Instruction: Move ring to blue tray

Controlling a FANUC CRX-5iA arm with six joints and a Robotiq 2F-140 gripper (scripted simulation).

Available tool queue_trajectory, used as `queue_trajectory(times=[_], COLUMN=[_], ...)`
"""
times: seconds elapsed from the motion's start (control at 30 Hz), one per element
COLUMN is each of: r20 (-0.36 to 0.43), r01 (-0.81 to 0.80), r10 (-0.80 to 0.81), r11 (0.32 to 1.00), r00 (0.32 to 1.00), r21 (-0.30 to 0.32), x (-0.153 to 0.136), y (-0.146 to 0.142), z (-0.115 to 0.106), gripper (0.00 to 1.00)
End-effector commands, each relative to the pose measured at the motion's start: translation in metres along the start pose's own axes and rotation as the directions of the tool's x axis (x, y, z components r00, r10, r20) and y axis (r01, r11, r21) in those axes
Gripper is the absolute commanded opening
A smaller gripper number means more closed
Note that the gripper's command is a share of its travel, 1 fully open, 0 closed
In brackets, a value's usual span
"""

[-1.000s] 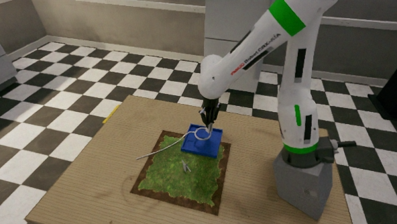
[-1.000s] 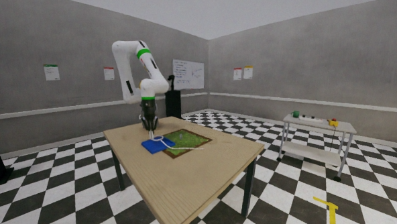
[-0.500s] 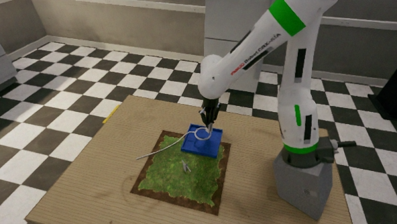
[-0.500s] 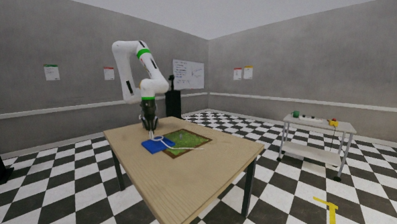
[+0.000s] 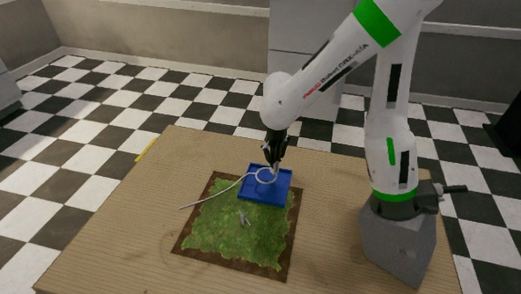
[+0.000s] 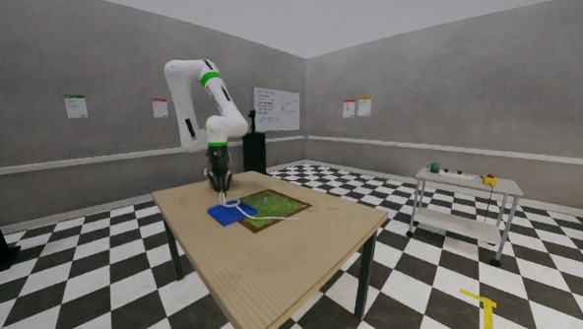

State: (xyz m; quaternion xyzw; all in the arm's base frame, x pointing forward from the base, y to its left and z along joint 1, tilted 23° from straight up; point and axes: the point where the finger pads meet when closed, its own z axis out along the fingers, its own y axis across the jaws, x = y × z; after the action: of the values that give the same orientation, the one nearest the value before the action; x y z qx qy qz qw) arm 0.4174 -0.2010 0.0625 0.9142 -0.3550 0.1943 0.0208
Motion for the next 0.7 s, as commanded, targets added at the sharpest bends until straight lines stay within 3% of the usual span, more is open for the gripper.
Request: queue_trajectory(times=[0.0, 0.67], r20=[-0.001, -0.001], r01=[0.000, 0.000], r10=[0.000, 0.000], r11=[1.000, 1.000], r00=[1.000, 1.000], r21=[0.000, 0.000], x=[0.001, 0.001], y=[0.000, 0.000], z=[0.000, 0.013], gripper=[0.10, 0.10])
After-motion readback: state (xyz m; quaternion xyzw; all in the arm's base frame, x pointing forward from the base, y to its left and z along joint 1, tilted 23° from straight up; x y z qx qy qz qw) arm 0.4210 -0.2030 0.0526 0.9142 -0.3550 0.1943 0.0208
